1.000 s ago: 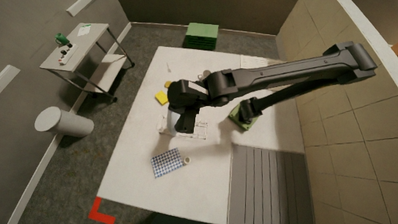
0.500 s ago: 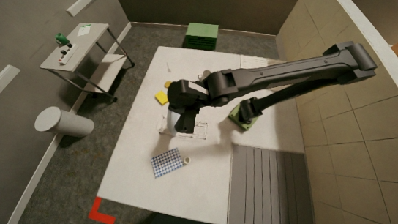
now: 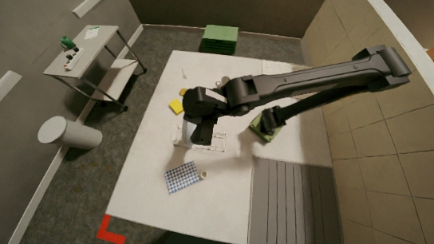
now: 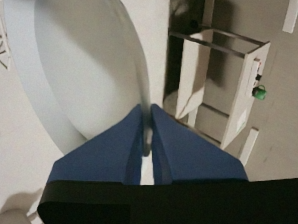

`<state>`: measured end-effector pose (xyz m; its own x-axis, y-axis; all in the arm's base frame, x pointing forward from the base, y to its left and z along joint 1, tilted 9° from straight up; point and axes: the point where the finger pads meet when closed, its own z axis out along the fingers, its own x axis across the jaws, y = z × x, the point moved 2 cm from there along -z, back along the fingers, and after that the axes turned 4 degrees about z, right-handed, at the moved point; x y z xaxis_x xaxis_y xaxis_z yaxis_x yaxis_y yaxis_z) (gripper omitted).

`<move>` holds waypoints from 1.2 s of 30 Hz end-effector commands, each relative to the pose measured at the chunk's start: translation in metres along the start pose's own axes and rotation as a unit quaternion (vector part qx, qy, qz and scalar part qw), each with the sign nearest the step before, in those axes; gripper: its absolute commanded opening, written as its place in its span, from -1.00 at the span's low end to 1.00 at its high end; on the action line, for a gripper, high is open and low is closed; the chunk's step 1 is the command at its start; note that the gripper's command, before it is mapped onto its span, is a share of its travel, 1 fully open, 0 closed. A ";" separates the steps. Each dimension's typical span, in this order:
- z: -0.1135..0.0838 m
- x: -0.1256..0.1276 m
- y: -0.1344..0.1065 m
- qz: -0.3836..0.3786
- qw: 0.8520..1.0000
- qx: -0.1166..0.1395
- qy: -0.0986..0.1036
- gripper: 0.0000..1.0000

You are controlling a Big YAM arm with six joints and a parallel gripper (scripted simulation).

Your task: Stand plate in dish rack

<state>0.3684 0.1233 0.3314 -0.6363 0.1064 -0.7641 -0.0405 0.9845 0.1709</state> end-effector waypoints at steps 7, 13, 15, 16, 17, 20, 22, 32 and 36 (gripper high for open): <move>-0.016 -0.043 0.016 0.003 0.998 -0.023 -0.055 -1.00; 0.000 -0.012 0.009 0.003 0.999 -0.016 -0.033 -1.00; 0.006 -0.009 0.009 0.003 0.999 -0.016 -0.029 -1.00; 0.007 -0.008 0.010 0.004 0.999 -0.017 -0.029 -1.00; 0.008 -0.007 0.010 0.005 0.999 -0.017 -0.031 -1.00; 0.006 -0.007 0.010 0.008 0.999 -0.020 -0.036 -1.00; -0.009 -0.036 0.016 0.012 0.997 -0.029 -0.064 -1.00; 0.009 -0.015 0.016 0.011 0.998 -0.029 -0.054 -1.00; 0.016 -0.003 0.012 0.009 0.999 -0.026 -0.043 -1.00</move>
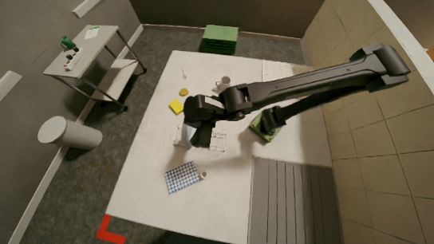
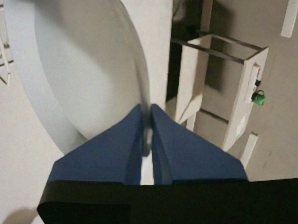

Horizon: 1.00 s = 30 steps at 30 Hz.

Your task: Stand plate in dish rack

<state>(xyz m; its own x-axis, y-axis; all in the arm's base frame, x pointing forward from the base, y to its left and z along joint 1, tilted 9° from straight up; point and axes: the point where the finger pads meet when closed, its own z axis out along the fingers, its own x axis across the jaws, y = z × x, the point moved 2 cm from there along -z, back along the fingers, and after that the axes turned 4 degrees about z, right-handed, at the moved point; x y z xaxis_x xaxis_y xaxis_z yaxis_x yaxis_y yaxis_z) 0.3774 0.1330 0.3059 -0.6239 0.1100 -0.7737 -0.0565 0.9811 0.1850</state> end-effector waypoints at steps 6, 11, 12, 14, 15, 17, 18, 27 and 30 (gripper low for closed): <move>-0.008 -0.020 0.008 0.008 0.999 -0.015 -0.037 -1.00; -0.008 -0.020 0.008 0.008 0.999 -0.015 -0.037 -1.00; -0.008 -0.020 0.008 0.008 0.999 -0.015 -0.037 -1.00; -0.007 -0.018 0.007 0.008 0.999 -0.014 -0.035 -1.00; -0.006 -0.015 0.007 0.008 0.999 -0.014 -0.033 -1.00; -0.005 -0.014 0.007 0.008 0.999 -0.013 -0.032 -1.00; -0.005 -0.014 0.007 0.008 0.999 -0.013 -0.032 -1.00; 0.003 -0.006 0.006 0.008 1.000 -0.011 -0.028 -1.00; 0.004 -0.003 0.006 0.008 0.999 -0.013 -0.029 -1.00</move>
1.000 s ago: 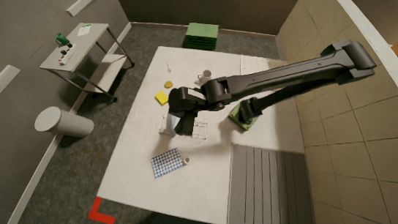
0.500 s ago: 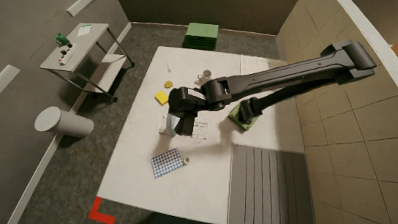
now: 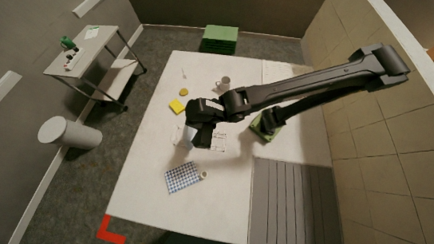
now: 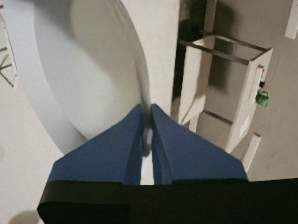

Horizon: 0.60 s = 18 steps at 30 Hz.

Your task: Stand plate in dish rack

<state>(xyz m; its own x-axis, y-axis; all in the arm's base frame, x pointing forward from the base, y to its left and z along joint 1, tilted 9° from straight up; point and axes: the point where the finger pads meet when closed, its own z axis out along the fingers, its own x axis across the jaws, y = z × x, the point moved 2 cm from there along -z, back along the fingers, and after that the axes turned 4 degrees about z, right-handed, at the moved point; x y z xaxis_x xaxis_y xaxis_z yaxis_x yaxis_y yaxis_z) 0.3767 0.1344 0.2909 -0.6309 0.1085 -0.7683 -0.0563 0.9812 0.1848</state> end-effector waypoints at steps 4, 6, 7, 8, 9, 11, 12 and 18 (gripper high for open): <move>0.001 -0.009 0.007 0.008 0.999 -0.011 -0.030 -1.00; 0.001 -0.009 0.007 0.008 0.999 -0.011 -0.030 -1.00; -0.011 -0.029 0.012 0.011 0.998 -0.019 -0.053 -1.00; -0.004 -0.013 0.007 0.009 0.999 -0.014 -0.040 -1.00; -0.001 -0.009 0.007 0.009 0.999 -0.013 -0.036 -1.00; 0.005 -0.005 0.007 0.008 0.999 -0.012 -0.031 -1.00; 0.006 -0.004 0.006 0.008 0.999 -0.010 -0.030 -1.00; 0.001 -0.010 0.007 0.010 0.999 -0.014 -0.041 -1.00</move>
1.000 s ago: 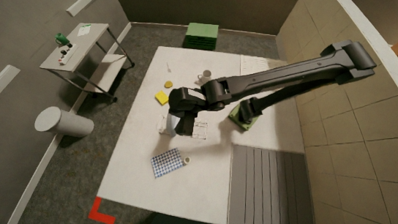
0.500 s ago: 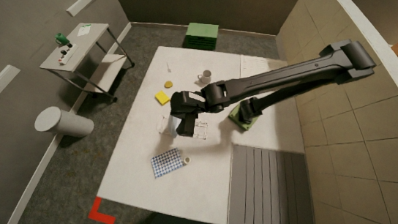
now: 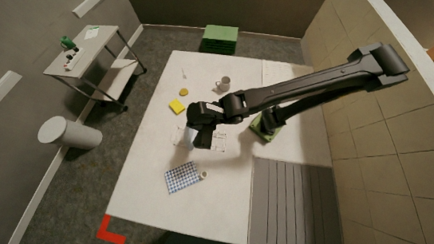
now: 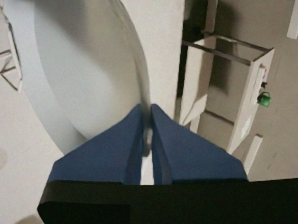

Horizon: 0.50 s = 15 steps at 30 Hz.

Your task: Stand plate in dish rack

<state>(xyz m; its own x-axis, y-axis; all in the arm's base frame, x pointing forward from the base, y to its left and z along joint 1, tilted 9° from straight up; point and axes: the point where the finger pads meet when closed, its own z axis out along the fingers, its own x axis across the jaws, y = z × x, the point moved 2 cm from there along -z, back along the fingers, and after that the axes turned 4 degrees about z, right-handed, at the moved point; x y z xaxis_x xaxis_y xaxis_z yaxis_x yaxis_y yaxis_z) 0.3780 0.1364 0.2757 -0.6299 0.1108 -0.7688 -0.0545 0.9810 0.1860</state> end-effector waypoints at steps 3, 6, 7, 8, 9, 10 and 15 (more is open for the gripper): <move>-0.009 -0.019 0.007 0.009 0.999 -0.014 -0.038 -1.00; -0.009 -0.019 0.007 0.009 0.999 -0.014 -0.038 -1.00; -0.009 -0.019 0.007 0.009 0.999 -0.014 -0.038 -1.00; -0.009 -0.019 0.007 0.009 0.999 -0.014 -0.038 -1.00; -0.009 -0.019 0.007 0.009 0.999 -0.014 -0.038 -1.00; -0.009 -0.019 0.007 0.009 0.999 -0.014 -0.038 -1.00; -0.008 -0.017 0.007 0.008 0.999 -0.013 -0.037 -1.00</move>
<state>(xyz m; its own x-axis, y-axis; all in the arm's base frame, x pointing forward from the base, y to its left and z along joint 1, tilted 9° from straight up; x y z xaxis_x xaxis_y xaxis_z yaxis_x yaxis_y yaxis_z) 0.3784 0.1365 0.2757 -0.6275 0.1118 -0.7705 -0.0550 0.9808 0.1871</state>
